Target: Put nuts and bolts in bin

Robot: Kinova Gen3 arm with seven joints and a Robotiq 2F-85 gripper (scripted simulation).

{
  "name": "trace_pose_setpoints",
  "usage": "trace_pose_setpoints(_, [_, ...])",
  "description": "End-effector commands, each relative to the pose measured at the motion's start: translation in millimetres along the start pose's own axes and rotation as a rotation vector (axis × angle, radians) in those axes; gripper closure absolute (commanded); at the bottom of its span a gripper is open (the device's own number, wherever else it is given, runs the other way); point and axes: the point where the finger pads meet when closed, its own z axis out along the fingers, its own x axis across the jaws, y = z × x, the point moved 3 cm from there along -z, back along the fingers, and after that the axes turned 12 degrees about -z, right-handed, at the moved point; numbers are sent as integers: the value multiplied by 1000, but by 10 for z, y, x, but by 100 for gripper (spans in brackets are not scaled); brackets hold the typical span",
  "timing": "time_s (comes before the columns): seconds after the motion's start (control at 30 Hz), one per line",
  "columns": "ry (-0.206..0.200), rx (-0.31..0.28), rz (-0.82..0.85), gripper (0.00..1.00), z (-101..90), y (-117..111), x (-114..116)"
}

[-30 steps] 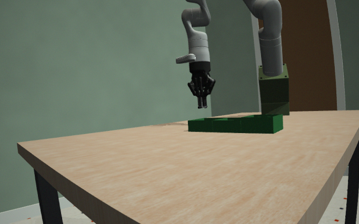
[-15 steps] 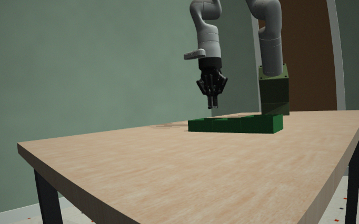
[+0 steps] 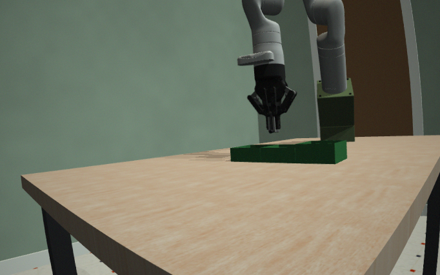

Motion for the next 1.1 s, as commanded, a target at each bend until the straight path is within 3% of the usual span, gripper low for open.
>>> trace_pose_setpoints(0.0, [-1, 21, -133, 100, -22, -205, -182])
trace_pose_setpoints(0.1, [0, 21, -183, 100, -24, -247, -225])
trace_pose_setpoints(0.27, [2, 21, -433, 100, -28, -430, -410])
trace_pose_setpoints(1.07, [14, 18, -1522, 100, -28, -431, -410])
